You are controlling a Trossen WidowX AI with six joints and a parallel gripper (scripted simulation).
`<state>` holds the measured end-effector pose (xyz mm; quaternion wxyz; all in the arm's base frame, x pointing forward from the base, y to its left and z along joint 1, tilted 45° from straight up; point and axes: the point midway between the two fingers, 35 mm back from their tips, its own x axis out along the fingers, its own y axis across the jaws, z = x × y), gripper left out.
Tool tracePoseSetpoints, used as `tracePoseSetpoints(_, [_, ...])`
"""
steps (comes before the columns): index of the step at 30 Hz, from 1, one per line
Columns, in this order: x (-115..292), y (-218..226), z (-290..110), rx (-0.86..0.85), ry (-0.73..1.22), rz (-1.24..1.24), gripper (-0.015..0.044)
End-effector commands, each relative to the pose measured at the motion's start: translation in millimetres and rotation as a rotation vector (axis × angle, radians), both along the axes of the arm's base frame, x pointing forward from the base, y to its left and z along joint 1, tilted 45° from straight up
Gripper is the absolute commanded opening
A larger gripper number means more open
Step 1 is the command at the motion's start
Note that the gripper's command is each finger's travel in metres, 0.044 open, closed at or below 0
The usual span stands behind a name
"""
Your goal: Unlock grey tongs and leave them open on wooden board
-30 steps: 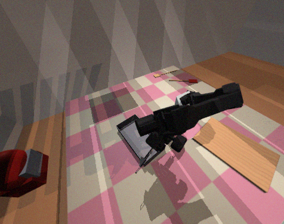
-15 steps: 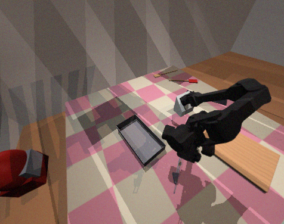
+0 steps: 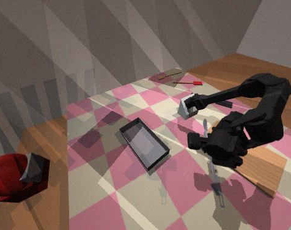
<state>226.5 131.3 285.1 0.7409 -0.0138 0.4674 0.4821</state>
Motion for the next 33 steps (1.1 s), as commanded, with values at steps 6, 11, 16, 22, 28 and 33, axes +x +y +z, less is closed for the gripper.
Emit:
tracePoseSetpoints(6, [-13.8,12.7,-2.0,-0.035,-0.002,0.049,-0.0150])
tracePoseSetpoints(11, [-26.6,24.5,-4.4,-0.077,-0.002,0.091,-0.0150])
tracePoseSetpoints(16, [-39.7,34.9,-6.3,-0.118,-0.007,0.130,-0.0150])
tracePoseSetpoints(22, [-55.6,45.7,-8.1,-0.162,-0.021,0.174,-0.0150])
tracePoseSetpoints(28, [-71.3,54.7,-9.7,-0.204,-0.042,0.216,-0.0150])
tracePoseSetpoints(33, [-84.6,61.2,-10.6,-0.234,-0.061,0.249,-0.0150])
